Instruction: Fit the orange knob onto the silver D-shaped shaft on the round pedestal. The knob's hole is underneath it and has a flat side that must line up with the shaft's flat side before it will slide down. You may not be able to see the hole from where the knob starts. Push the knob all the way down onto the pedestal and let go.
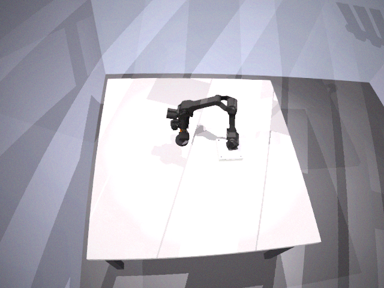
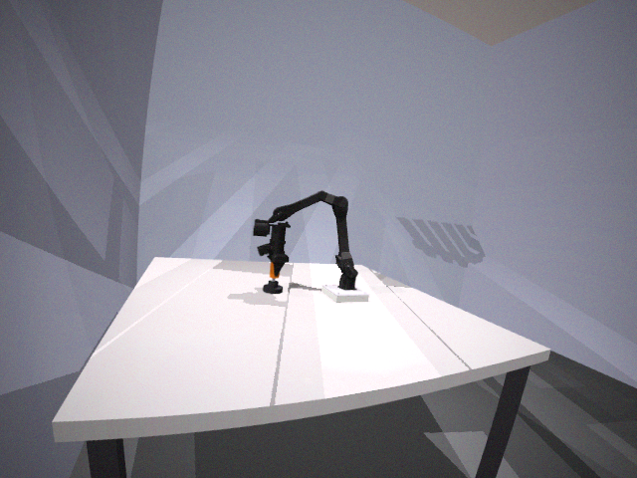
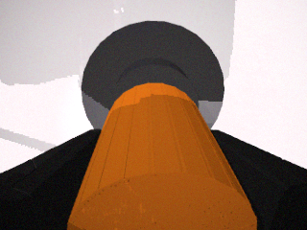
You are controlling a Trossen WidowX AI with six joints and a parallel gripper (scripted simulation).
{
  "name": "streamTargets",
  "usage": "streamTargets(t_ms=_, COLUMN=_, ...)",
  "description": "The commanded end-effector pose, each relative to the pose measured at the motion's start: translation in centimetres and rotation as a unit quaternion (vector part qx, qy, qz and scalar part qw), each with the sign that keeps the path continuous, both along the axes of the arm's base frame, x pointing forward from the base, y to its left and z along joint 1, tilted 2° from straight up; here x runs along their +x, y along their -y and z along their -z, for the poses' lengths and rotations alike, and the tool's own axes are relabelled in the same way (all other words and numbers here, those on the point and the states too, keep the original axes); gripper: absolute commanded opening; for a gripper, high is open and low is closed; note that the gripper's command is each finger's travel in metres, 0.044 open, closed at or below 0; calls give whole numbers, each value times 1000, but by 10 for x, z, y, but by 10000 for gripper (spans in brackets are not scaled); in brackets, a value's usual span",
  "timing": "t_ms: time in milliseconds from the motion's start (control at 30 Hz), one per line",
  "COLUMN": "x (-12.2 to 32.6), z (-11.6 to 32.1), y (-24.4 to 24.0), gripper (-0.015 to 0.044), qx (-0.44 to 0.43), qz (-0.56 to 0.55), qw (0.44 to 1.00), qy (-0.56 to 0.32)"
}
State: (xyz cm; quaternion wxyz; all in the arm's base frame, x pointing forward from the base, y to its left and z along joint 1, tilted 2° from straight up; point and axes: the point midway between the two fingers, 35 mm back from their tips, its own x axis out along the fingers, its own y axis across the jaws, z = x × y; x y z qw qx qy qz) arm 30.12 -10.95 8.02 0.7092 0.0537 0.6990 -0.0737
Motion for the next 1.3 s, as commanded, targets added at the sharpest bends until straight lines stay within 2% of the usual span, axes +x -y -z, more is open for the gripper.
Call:
streamTargets(t_ms=0, x=1, z=-1, y=1, gripper=0, qx=-2, qz=-3, qw=1000, qy=1)
streamTargets(t_ms=1267, x=0, z=1, y=1, gripper=0, qx=-2, qz=-3, qw=1000, qy=1)
